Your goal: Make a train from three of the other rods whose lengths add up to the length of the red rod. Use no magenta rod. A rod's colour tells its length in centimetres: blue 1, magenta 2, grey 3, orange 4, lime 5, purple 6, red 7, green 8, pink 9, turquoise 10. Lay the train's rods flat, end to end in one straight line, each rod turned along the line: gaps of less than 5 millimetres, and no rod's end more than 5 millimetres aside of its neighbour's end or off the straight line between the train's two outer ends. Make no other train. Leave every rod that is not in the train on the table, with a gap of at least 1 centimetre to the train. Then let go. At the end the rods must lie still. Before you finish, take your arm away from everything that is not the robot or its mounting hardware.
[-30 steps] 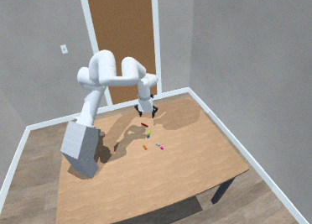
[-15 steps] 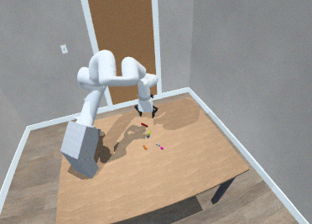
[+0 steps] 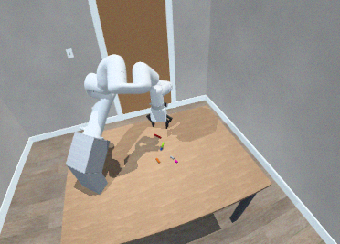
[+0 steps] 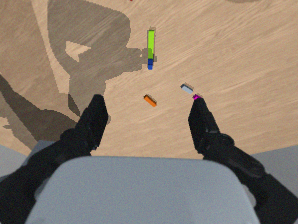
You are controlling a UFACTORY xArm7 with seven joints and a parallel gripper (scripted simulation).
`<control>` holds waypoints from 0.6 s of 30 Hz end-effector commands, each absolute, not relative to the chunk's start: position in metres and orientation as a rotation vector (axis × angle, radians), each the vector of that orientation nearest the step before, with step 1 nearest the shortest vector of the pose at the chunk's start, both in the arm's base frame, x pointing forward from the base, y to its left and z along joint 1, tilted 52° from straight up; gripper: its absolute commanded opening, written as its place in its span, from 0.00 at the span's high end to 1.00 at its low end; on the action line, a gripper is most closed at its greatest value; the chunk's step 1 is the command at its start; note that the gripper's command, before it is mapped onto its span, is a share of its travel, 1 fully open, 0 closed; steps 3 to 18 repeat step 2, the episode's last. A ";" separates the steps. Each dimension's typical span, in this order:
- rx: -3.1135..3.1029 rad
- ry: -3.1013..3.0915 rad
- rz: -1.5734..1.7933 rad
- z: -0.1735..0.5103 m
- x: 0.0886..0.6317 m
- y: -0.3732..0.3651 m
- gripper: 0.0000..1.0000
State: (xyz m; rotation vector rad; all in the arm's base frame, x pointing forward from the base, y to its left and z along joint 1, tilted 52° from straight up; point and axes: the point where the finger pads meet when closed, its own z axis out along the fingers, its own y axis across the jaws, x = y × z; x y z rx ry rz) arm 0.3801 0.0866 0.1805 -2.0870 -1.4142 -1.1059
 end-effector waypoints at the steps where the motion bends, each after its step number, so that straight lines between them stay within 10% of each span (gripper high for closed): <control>1: -2.089 -1.413 -1.108 0.181 0.381 0.086 0.00; 18: -2.089 -1.413 -1.108 0.181 0.381 0.086 0.00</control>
